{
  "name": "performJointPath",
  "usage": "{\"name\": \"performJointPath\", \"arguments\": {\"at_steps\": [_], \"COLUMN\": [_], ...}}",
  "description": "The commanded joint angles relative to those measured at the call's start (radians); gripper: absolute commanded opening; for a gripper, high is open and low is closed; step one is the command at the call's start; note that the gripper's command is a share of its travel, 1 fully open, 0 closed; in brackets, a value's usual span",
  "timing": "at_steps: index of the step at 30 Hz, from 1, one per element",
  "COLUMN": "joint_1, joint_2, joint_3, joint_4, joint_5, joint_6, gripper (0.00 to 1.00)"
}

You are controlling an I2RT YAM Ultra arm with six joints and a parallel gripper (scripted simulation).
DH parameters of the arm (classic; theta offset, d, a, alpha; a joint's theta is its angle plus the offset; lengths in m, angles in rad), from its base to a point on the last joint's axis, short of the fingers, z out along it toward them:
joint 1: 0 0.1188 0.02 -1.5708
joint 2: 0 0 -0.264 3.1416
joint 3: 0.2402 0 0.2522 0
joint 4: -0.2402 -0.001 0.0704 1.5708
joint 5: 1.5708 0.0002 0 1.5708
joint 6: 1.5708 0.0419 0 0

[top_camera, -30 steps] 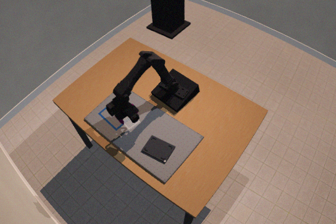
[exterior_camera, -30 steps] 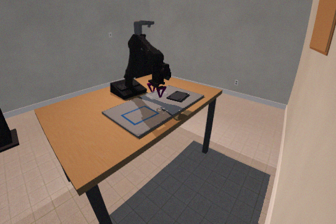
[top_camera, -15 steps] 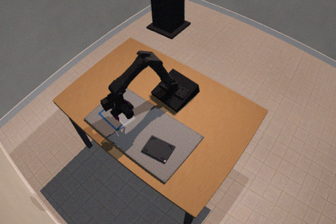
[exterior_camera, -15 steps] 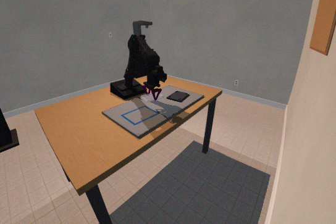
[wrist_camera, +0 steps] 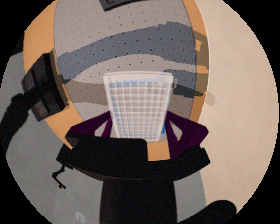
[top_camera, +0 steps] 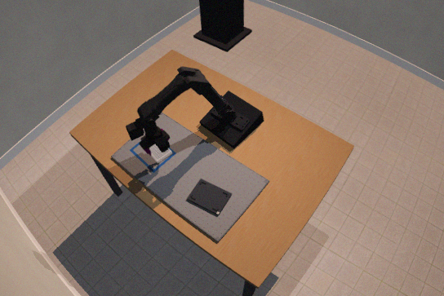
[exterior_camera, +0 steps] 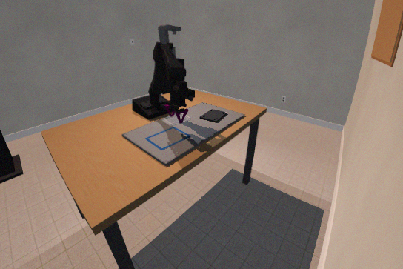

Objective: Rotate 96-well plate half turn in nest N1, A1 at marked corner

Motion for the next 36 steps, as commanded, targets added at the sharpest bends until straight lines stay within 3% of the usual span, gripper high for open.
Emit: {"name": "performJointPath", "arguments": {"at_steps": [1,9,12,14,19,21,36], "joint_1": [-0.043,-0.113,-0.122,-0.138,-0.175,-0.175,-0.162], "joint_2": [0.015,0.059,0.029,0.077,0.107,0.071,0.068], "joint_3": [0.046,0.099,0.106,0.122,0.16,0.159,0.154], "joint_4": [-0.027,-0.043,-0.044,-0.049,-0.061,-0.061,-0.058], "joint_5": [-0.024,-0.04,-0.042,-0.046,-0.054,-0.054,-0.054], "joint_6": [-0.05,-0.118,-0.126,-0.142,-0.179,-0.179,-0.177], "gripper": [0.0,0.0,0.0,0.0,0.0,0.0,0.0]}}
